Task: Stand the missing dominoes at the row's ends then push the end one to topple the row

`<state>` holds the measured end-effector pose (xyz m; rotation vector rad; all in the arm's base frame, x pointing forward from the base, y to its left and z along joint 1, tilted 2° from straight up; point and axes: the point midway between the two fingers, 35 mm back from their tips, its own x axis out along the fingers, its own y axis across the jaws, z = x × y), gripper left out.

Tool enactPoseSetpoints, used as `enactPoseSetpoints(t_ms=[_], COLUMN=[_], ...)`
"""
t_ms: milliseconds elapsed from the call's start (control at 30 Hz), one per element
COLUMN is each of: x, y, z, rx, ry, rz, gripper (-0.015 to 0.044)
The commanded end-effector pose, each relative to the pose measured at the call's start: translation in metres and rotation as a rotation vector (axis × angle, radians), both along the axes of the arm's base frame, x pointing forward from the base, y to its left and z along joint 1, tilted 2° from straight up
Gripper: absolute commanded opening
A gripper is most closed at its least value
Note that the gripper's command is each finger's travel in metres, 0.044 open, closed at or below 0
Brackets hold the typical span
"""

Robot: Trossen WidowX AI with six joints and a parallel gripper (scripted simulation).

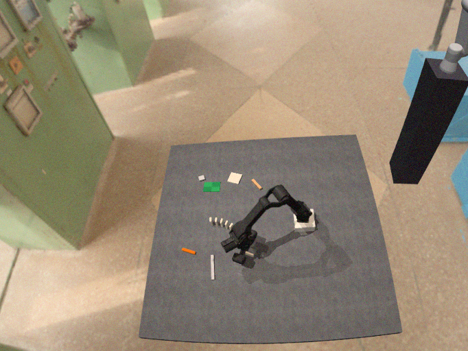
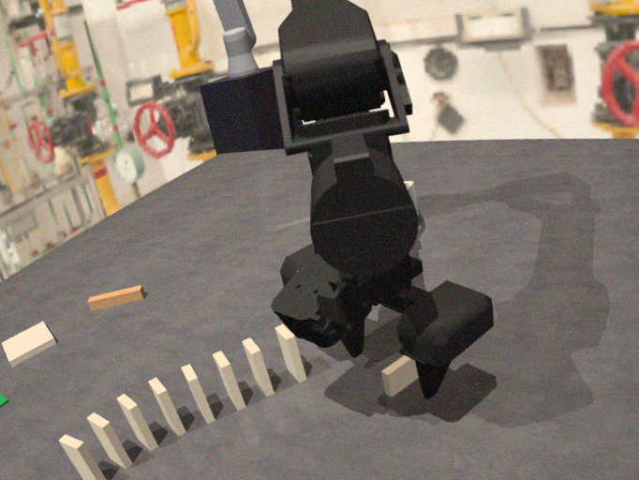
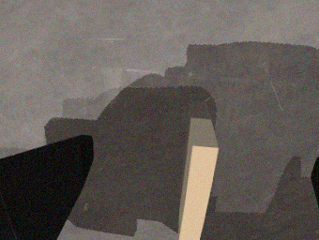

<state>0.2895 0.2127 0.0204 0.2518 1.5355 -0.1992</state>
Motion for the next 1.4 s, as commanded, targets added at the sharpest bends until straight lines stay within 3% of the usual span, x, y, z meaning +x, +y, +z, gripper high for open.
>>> enactPoseSetpoints(t_ms=[0,433,967,1200,1367], x=[0.003,0.003,0.003,0.003,0.001], y=[0.001,0.001,0.001,0.001,0.001], z=[0.003,-0.012,-0.012,-0.01,0.039], rx=[0.011,0.011,0.011,0.011,0.011], ry=[-0.021,-0.021,-0.021,-0.021,-0.021], rz=[0.0,0.0,0.0,0.0,0.0], gripper=[0.044,0.044,0.0022,0.0022,0.0022])
